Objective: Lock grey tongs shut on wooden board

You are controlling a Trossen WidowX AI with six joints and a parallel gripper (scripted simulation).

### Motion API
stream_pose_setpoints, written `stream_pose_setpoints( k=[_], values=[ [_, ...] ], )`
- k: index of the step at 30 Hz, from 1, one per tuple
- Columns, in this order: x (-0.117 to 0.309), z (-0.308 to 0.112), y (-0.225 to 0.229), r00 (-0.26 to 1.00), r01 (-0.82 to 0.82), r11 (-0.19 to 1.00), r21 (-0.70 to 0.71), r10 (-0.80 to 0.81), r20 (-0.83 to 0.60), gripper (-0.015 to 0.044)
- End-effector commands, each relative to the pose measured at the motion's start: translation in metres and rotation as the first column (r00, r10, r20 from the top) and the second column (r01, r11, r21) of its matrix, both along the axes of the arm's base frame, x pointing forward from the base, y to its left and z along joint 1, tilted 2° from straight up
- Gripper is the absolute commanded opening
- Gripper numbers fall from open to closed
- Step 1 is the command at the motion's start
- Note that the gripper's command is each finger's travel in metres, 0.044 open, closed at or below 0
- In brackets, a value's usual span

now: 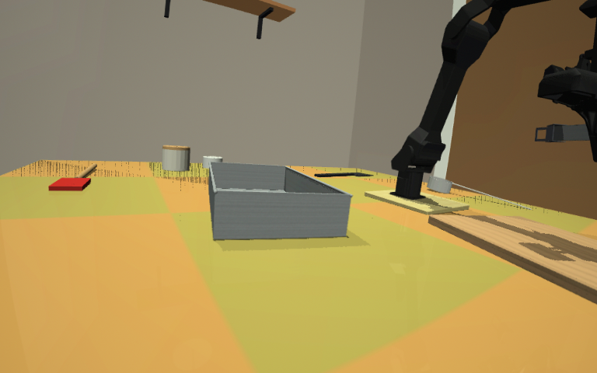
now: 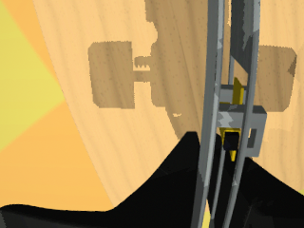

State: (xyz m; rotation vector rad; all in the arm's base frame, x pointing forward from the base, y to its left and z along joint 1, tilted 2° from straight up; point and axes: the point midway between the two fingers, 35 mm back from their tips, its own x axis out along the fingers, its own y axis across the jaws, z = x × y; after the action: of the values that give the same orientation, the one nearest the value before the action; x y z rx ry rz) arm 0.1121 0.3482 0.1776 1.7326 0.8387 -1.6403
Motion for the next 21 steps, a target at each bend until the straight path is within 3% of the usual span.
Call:
stream_pose_setpoints(
  k=[1, 21],
  values=[
    [0.0, -0.005, 0.001, 1.0, 0.003, 1.0, 0.004, -0.003, -0.002, -0.015],
    [0.002, -0.038, 0.005, 1.0, 0.003, 1.0, 0.004, -0.003, -0.002, -0.015]
  ],
)
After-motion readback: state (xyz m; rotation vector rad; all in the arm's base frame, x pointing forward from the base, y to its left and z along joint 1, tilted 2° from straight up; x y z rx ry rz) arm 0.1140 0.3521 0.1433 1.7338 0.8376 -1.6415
